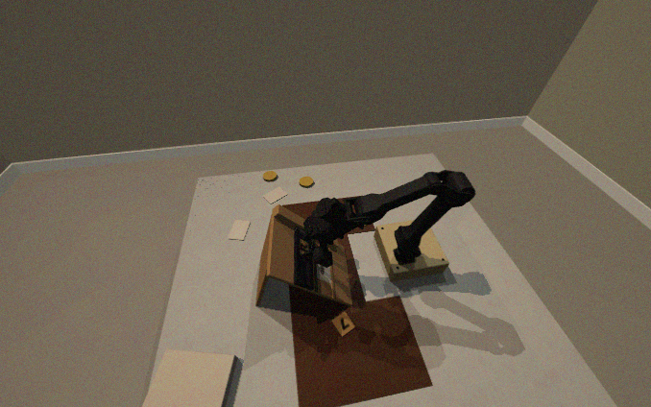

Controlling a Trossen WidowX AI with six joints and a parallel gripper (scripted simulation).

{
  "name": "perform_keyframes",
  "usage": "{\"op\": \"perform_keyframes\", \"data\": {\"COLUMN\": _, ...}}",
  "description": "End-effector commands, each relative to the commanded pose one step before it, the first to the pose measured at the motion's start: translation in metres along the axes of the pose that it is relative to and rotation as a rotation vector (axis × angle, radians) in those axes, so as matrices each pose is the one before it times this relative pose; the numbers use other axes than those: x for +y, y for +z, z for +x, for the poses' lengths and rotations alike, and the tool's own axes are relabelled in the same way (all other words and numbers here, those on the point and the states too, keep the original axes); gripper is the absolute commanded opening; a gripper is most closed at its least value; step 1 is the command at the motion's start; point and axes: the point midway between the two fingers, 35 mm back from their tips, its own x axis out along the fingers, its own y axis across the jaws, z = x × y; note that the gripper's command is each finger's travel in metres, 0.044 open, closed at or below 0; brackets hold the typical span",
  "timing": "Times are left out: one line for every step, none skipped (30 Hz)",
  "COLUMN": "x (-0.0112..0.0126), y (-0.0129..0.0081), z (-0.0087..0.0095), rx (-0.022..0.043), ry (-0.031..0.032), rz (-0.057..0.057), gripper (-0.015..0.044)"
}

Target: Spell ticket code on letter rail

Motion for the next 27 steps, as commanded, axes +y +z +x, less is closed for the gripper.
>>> {"op": "perform_keyframes", "data": {"x": -0.00137, "y": -0.00023, "z": 0.00005, "rx": -0.00041, "ry": 0.00607, "rz": -0.0034, "gripper": 0.0000}}
{"op": "perform_keyframes", "data": {"x": -0.00052, "y": 0.00000, "z": 0.00000, "rx": 0.00000, "ry": -0.00004, "rz": 0.0000, "gripper": 0.0000}}
{"op": "perform_keyframes", "data": {"x": -0.00054, "y": 0.00000, "z": 0.00000, "rx": 0.00000, "ry": -0.00004, "rz": 0.0000, "gripper": 0.0000}}
{"op": "perform_keyframes", "data": {"x": -0.00053, "y": 0.00000, "z": 0.00000, "rx": 0.00000, "ry": -0.00004, "rz": 0.0000, "gripper": 0.0000}}
{"op": "perform_keyframes", "data": {"x": -0.00053, "y": 0.00000, "z": 0.00000, "rx": 0.00000, "ry": -0.00004, "rz": 0.0000, "gripper": 0.0000}}
{"op": "perform_keyframes", "data": {"x": -0.00055, "y": 0.00000, "z": 0.00000, "rx": 0.00000, "ry": -0.00004, "rz": 0.0000, "gripper": 0.0000}}
{"op": "perform_keyframes", "data": {"x": -0.00056, "y": 0.00000, "z": 0.00000, "rx": 0.00000, "ry": -0.00004, "rz": 0.0000, "gripper": 0.0000}}
{"op": "perform_keyframes", "data": {"x": -0.00053, "y": 0.00000, "z": 0.00000, "rx": 0.00000, "ry": -0.00004, "rz": 0.0000, "gripper": 0.0000}}
{"op": "perform_keyframes", "data": {"x": -0.00056, "y": 0.00000, "z": 0.00000, "rx": 0.00000, "ry": -0.00004, "rz": 0.0000, "gripper": 0.0000}}
{"op": "perform_keyframes", "data": {"x": -0.00056, "y": 0.00000, "z": 0.00000, "rx": 0.00000, "ry": -0.00004, "rz": 0.0000, "gripper": 0.0000}}
{"op": "perform_keyframes", "data": {"x": -0.00054, "y": 0.00000, "z": 0.00000, "rx": 0.00000, "ry": -0.00004, "rz": 0.0000, "gripper": 0.0000}}
{"op": "perform_keyframes", "data": {"x": -0.00056, "y": 0.00000, "z": 0.00000, "rx": 0.00000, "ry": -0.00004, "rz": 0.0000, "gripper": 0.0000}}
{"op": "perform_keyframes", "data": {"x": -0.00056, "y": 0.00000, "z": 0.00000, "rx": 0.00000, "ry": -0.00004, "rz": 0.0000, "gripper": 0.0000}}
{"op": "perform_keyframes", "data": {"x": -0.00054, "y": 0.00000, "z": 0.00000, "rx": 0.00000, "ry": -0.00004, "rz": 0.0000, "gripper": 0.0000}}
{"op": "perform_keyframes", "data": {"x": -0.00056, "y": 0.00000, "z": 0.00000, "rx": 0.00000, "ry": -0.00004, "rz": 0.0000, "gripper": 0.0000}}
{"op": "perform_keyframes", "data": {"x": -0.00056, "y": 0.00000, "z": 0.00000, "rx": 0.00000, "ry": -0.00004, "rz": 0.0000, "gripper": 0.0000}}
{"op": "perform_keyframes", "data": {"x": -0.00054, "y": 0.00000, "z": 0.00000, "rx": 0.00000, "ry": -0.00004, "rz": 0.0000, "gripper": 0.0000}}
{"op": "perform_keyframes", "data": {"x": -0.00056, "y": 0.00000, "z": 0.00000, "rx": 0.00000, "ry": -0.00004, "rz": 0.0000, "gripper": 0.0000}}
{"op": "perform_keyframes", "data": {"x": -0.00056, "y": 0.00000, "z": 0.00000, "rx": 0.00000, "ry": -0.00004, "rz": 0.0000, "gripper": 0.0000}}
{"op": "perform_keyframes", "data": {"x": -0.00054, "y": 0.00000, "z": 0.00001, "rx": 0.00000, "ry": -0.00004, "rz": 0.0000, "gripper": 0.0000}}
{"op": "perform_keyframes", "data": {"x": -0.00054, "y": 0.00000, "z": 0.00000, "rx": 0.00000, "ry": -0.00004, "rz": 0.0000, "gripper": 0.0000}}
{"op": "perform_keyframes", "data": {"x": -0.00054, "y": 0.00000, "z": 0.00000, "rx": 0.00000, "ry": -0.00004, "rz": 0.0000, "gripper": 0.0000}}
{"op": "perform_keyframes", "data": {"x": -0.00054, "y": 0.00000, "z": 0.00000, "rx": -0.00001, "ry": -0.00004, "rz": 0.0000, "gripper": 0.0000}}
{"op": "perform_keyframes", "data": {"x": -0.00054, "y": -0.00001, "z": 0.00000, "rx": -0.00001, "ry": -0.00004, "rz": 0.0000, "gripper": 0.0000}}
{"op": "perform_keyframes", "data": {"x": -0.00054, "y": -0.00002, "z": 0.00002, "rx": -0.00001, "ry": -0.00004, "rz": 0.0000, "gripper": 0.0000}}
{"op": "perform_keyframes", "data": {"x": -0.00054, "y": -0.00002, "z": 0.00002, "rx": -0.00001, "ry": -0.00004, "rz": 0.0000, "gripper": 0.0000}}
{"op": "perform_keyframes", "data": {"x": -0.00054, "y": -0.00002, "z": 0.00001, "rx": -0.00002, "ry": -0.00004, "rz": 0.0000, "gripper": 0.0000}}
